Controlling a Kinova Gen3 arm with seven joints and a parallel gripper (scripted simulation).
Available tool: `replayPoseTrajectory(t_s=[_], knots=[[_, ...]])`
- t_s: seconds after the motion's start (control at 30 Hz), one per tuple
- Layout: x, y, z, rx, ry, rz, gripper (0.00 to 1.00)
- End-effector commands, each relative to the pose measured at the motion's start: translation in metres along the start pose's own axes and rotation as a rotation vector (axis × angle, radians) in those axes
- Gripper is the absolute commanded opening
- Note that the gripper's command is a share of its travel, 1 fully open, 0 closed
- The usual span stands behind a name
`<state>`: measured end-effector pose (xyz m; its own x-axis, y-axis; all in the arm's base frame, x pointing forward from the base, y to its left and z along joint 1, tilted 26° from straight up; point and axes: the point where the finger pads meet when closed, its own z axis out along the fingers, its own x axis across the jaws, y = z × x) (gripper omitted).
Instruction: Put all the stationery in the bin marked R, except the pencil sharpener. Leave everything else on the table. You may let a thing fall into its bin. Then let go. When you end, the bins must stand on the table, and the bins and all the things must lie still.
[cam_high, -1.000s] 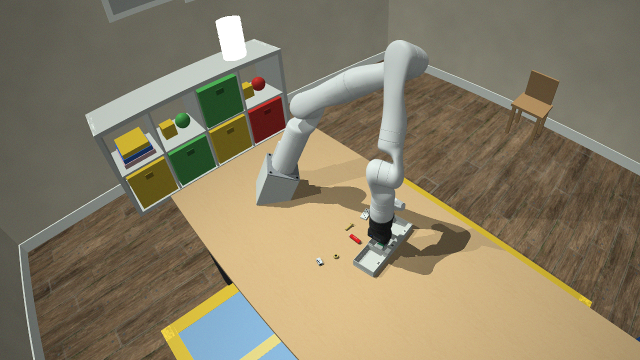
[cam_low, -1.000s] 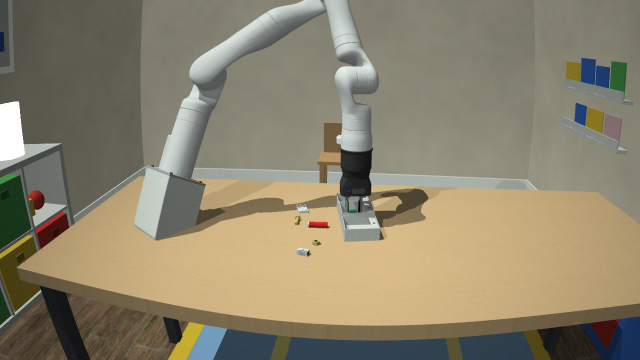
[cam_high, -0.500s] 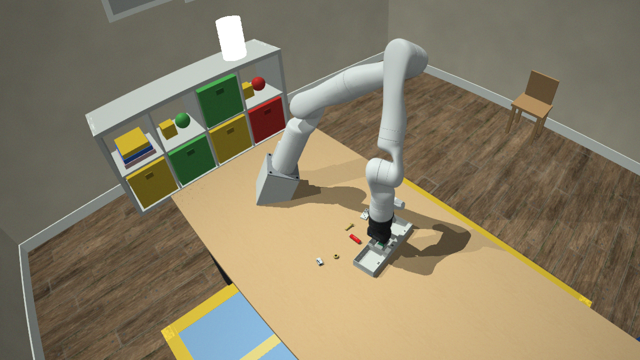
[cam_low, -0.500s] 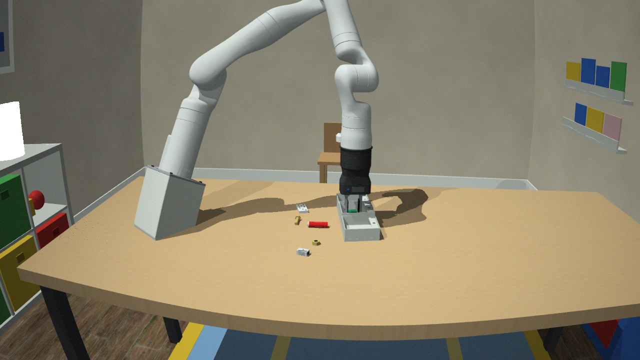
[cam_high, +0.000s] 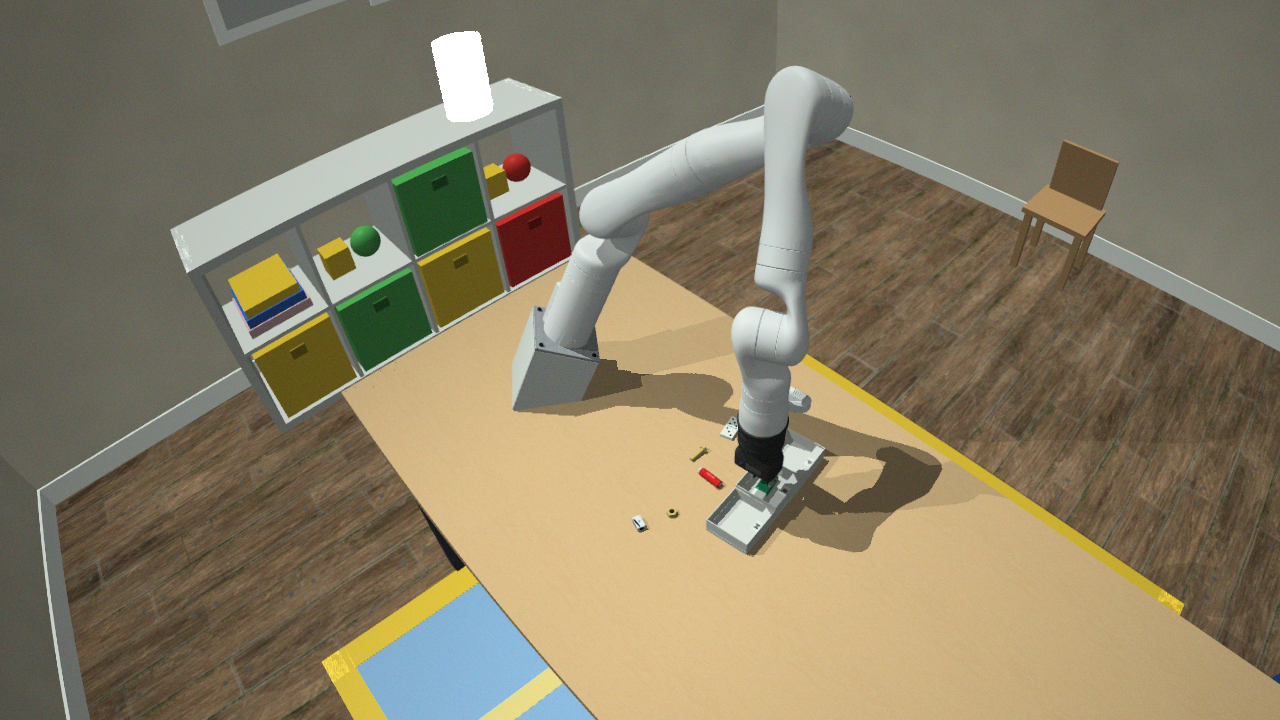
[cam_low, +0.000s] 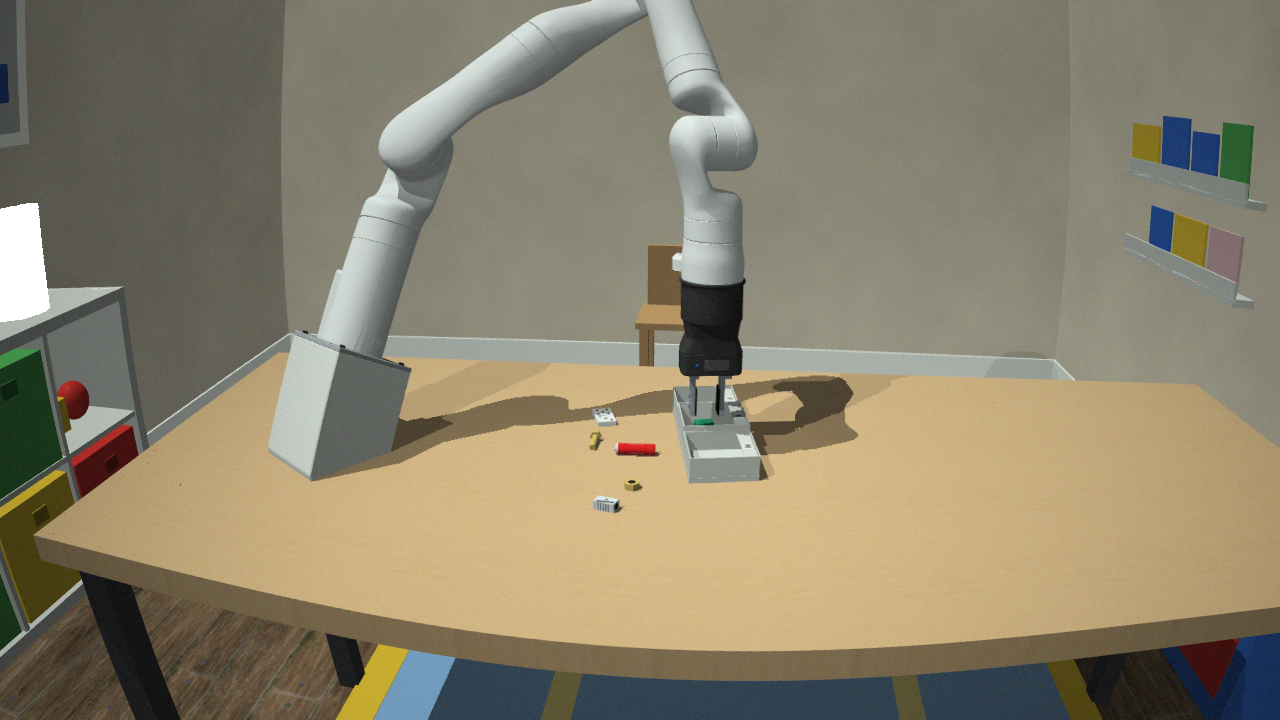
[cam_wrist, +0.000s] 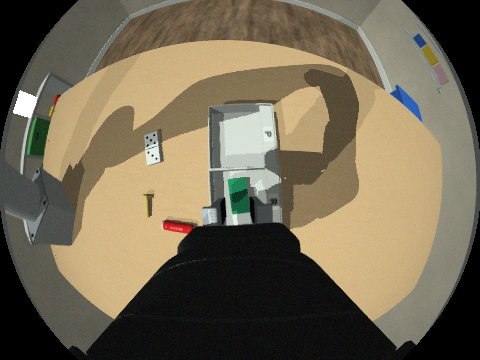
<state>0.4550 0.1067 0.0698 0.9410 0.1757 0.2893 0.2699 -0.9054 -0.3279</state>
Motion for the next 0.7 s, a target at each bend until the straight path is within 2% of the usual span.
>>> replayPoseTrajectory(t_s=[0.0, 0.13, 0.67], knots=[[-0.001, -0.002, -0.007, 0.003, -0.001, 0.005, 0.62], [0.0, -0.002, -0.023, 0.002, 0.001, 0.004, 0.62], [0.001, -0.001, -0.022, 0.0, 0.004, 0.003, 0.62]])
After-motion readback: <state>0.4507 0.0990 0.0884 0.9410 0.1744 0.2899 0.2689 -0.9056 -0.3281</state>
